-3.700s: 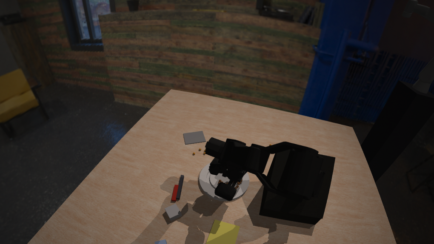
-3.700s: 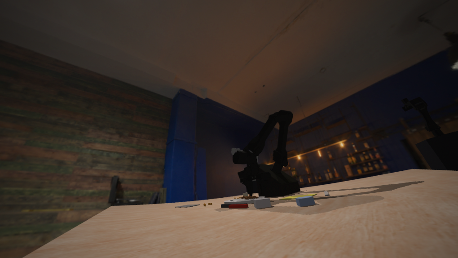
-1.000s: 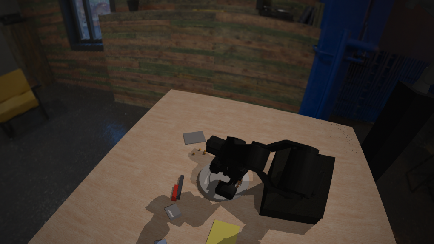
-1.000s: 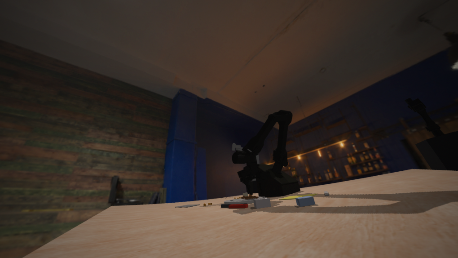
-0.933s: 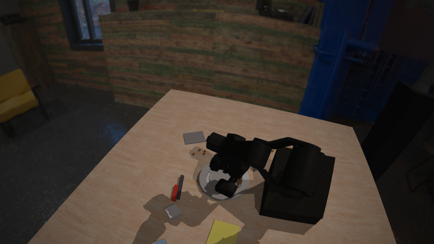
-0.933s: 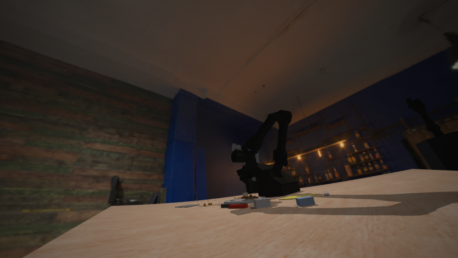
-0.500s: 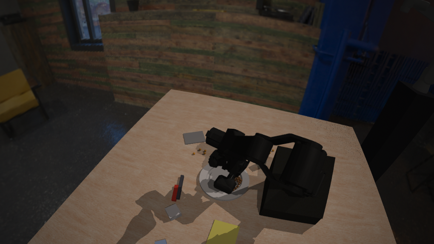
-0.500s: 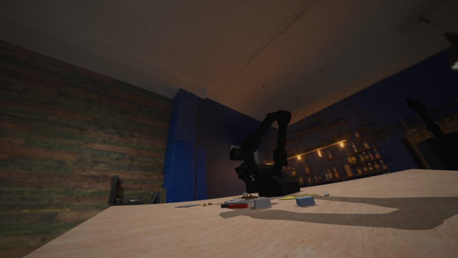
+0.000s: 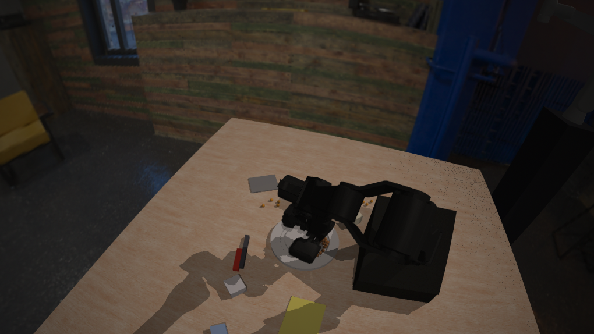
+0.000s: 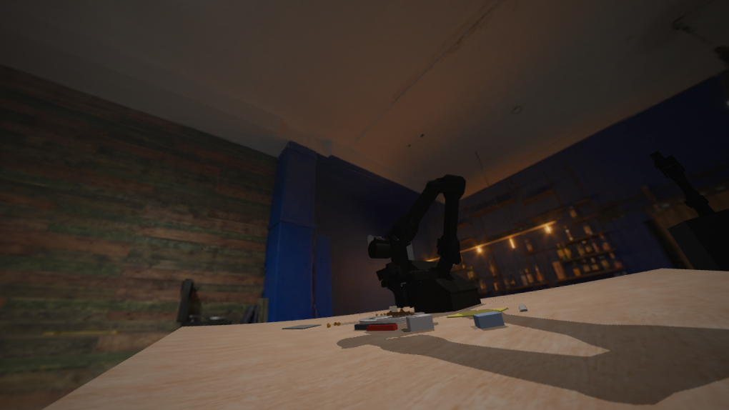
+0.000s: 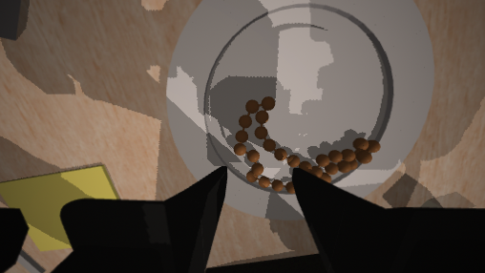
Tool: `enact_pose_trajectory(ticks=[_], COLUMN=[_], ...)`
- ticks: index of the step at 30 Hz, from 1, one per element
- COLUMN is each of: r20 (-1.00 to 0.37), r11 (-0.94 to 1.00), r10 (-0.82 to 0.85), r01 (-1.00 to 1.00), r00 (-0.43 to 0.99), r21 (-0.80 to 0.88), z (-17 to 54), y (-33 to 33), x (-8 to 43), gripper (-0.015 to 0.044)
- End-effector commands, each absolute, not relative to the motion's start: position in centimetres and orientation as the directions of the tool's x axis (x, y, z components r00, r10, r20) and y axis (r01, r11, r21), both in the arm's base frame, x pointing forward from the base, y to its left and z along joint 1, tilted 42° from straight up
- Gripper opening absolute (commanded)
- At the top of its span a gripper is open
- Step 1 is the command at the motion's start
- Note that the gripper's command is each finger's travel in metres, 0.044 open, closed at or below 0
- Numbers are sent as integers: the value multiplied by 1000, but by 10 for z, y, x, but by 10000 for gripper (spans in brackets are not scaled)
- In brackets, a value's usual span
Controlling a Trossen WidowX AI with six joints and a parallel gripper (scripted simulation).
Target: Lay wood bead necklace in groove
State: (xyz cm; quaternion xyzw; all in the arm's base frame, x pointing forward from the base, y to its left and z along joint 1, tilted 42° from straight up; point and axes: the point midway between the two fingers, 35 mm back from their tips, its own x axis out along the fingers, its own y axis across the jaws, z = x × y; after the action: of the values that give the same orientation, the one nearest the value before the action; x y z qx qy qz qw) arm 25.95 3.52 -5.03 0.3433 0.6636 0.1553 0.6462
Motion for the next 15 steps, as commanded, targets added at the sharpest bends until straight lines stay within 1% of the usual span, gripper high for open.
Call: enact_pose_trajectory(ticks=[1, 15], r20=[-747, -750], r11=[712, 715], r10=[661, 659], r01=[263, 259], r00=[62, 63], r21=[651, 650], z=[-57, -62], y=[42, 46], x=[257, 258], gripper=[200, 107])
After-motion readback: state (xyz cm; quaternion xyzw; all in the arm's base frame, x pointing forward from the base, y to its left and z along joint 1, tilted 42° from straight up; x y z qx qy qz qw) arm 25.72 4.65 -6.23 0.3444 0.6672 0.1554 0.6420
